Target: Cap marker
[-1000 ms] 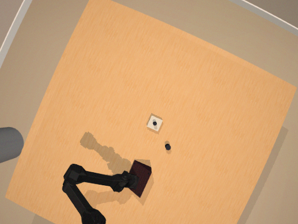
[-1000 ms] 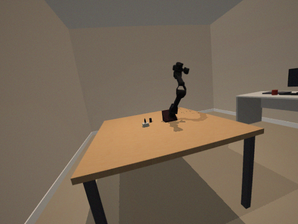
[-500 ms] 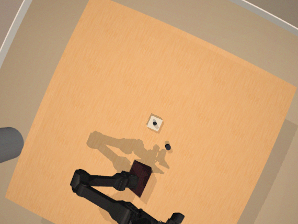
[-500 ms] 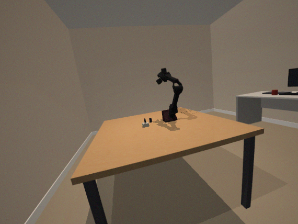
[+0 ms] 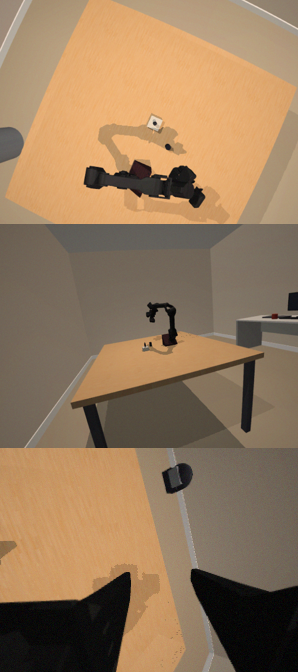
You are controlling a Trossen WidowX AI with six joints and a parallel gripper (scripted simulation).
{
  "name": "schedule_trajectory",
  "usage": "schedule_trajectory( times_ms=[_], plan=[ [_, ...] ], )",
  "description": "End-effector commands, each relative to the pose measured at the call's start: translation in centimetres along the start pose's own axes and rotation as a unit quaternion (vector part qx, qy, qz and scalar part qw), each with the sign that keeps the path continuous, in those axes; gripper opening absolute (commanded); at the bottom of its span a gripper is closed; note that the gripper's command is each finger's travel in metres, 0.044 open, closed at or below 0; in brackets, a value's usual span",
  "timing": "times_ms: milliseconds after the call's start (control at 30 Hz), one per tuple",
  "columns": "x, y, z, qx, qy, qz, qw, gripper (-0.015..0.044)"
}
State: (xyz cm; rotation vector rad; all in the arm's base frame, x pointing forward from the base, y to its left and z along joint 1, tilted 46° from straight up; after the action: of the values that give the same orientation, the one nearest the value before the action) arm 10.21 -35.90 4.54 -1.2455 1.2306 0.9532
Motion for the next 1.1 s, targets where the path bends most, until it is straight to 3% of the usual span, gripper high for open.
schedule_trajectory(
  times_ms=[0,367,667,1067],
  plan=[
    [2.1,-3.2,5.1,-0.113,-0.120,-0.024,0.986,0.0243],
    [3.3,-8.0,19.1,-0.316,-0.410,-0.106,0.849,0.0243],
    [3.3,-8.1,19.5,-0.318,-0.414,-0.108,0.846,0.0243],
    [6.1,-7.8,23.3,-0.318,-0.415,-0.108,0.846,0.0243]
  ],
)
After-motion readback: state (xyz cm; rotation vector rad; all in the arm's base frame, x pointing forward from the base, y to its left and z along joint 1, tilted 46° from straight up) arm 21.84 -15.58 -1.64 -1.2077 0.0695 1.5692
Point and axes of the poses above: the point midway between the two fingers, 35 mm back from their tips, its own x axis out along the fingers, its own z axis across the jaws, y = z × x, the point moved 2 cm from there along -x, back along the fingers, and after that the axes turned 14 degrees about -x, right-handed, at the moved point
